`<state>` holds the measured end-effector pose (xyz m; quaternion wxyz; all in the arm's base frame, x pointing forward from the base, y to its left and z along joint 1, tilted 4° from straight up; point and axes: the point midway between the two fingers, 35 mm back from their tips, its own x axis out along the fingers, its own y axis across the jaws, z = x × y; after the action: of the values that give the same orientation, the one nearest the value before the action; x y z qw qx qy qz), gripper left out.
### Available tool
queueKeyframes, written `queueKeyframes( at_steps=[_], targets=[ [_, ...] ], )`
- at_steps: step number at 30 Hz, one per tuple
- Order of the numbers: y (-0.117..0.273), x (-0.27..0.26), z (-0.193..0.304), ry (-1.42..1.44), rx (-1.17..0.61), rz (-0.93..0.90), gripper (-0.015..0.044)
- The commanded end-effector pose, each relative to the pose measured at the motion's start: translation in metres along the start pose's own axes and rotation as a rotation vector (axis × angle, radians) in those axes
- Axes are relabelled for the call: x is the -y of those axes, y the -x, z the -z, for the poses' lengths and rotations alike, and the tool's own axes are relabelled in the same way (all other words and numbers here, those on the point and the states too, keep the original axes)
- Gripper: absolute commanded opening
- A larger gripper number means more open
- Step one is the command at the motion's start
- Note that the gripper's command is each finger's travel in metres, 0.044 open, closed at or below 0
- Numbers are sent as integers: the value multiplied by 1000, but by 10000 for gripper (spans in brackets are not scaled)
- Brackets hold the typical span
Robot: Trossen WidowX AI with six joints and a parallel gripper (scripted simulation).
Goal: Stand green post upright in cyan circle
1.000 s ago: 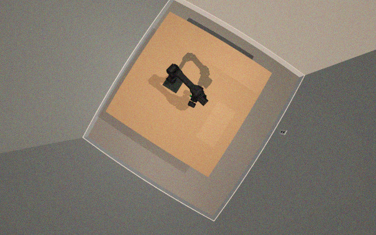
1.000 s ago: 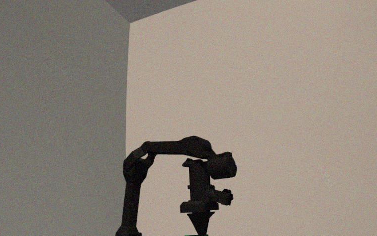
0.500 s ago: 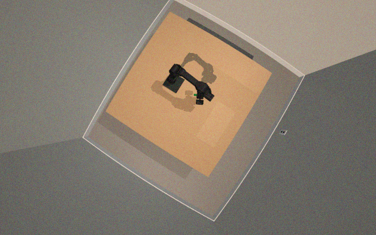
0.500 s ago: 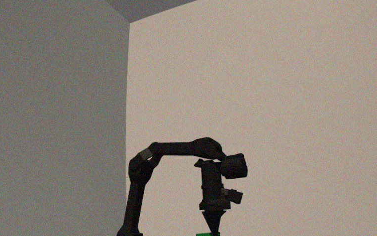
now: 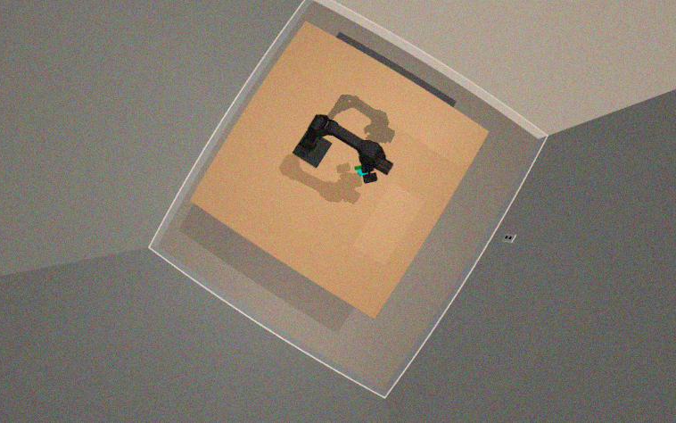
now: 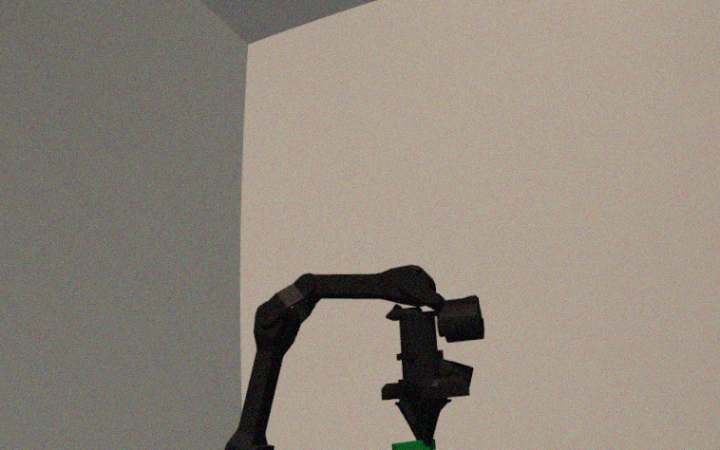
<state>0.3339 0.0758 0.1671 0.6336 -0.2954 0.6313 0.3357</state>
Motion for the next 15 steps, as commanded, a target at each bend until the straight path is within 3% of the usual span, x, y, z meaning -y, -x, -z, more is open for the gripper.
queueKeyframes(
  at_steps=[1, 15],
  targets=[
    [0, 0, -3, 10, 16, -2, 23],
    [-10, 9, -12, -44, 118, 0, 23]
  ],
)
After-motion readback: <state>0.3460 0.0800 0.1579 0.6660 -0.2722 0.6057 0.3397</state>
